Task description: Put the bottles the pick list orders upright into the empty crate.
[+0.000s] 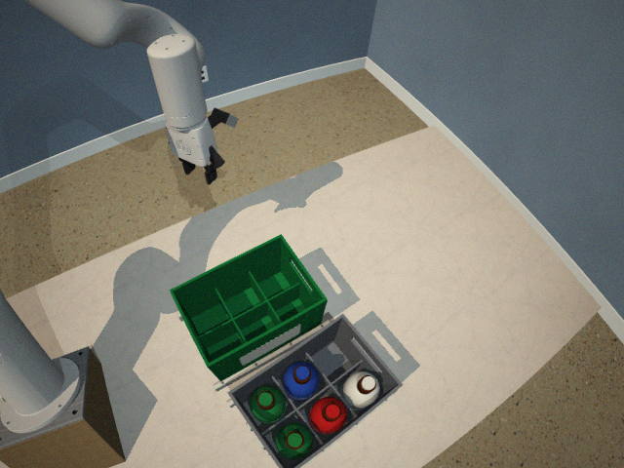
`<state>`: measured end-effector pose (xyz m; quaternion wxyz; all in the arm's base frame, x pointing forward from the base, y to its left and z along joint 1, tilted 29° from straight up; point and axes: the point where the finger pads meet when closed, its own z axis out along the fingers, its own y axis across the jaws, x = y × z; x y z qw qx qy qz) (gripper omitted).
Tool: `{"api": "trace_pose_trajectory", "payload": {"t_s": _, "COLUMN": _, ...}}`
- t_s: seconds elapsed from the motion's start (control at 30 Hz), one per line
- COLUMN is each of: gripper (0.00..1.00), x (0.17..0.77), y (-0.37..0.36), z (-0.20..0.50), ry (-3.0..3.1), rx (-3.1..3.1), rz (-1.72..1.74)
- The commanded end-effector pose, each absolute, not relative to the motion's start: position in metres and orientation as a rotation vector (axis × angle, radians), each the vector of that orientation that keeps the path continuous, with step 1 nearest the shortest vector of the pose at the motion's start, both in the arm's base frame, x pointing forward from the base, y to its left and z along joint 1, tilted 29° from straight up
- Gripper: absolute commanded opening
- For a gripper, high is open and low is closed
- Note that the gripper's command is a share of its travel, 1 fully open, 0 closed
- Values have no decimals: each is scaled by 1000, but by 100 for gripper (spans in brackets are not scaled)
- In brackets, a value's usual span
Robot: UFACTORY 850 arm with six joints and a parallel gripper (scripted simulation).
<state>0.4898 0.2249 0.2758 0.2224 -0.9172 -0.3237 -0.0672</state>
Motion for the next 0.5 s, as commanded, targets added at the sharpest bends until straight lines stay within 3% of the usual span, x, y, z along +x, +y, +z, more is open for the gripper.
{"api": "trace_pose_trajectory", "payload": {"t_s": 0.0, "gripper": 65, "x": 493, "y": 226, "z": 275, "ry": -1086, "rx": -2451, "rz": -246}}
{"api": "trace_pose_trajectory", "payload": {"t_s": 0.47, "gripper": 65, "x": 493, "y": 226, "z": 275, "ry": -1541, "rx": -2230, "rz": -358}}
